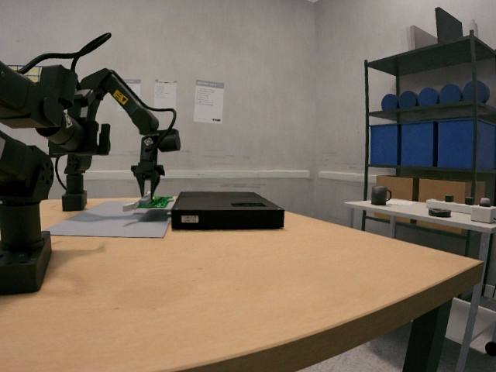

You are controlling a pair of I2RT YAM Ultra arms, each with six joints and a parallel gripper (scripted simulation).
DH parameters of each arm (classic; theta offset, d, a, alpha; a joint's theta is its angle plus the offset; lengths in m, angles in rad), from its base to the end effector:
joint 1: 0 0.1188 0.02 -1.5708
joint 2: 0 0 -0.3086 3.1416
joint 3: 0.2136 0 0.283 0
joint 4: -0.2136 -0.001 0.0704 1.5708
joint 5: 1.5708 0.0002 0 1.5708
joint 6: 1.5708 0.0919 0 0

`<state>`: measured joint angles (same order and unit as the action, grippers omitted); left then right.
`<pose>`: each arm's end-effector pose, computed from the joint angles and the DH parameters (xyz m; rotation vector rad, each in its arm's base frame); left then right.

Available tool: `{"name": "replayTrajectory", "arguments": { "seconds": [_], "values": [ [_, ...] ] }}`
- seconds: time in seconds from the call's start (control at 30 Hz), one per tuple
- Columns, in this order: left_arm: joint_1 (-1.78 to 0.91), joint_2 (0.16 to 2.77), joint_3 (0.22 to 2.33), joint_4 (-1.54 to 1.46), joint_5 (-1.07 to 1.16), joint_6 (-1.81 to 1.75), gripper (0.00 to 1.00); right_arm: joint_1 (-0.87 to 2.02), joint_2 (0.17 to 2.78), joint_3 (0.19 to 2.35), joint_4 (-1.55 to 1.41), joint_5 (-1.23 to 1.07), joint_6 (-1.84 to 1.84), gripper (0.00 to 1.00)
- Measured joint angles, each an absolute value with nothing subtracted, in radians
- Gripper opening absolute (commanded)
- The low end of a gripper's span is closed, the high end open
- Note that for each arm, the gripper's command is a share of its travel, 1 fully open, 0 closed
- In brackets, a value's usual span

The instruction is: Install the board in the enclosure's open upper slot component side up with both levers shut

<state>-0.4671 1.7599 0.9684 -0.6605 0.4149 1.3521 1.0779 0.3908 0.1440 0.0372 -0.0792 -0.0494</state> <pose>0.2812 -0.1822 0.1139 2.2485 1.7046 -0.4648 0.0760 0.1589 0.1931 -1.0397 1.5339 0.8015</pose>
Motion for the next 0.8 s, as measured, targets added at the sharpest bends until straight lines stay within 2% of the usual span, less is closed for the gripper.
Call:
{"name": "replayTrajectory", "arguments": {
  "seconds": [0.8],
  "values": [
    [-0.445,1.808,0.998,-0.648,0.422,1.363,0.19,1.078,0.391,0.144,0.037,-0.079,-0.049,1.0]
  ]
}}
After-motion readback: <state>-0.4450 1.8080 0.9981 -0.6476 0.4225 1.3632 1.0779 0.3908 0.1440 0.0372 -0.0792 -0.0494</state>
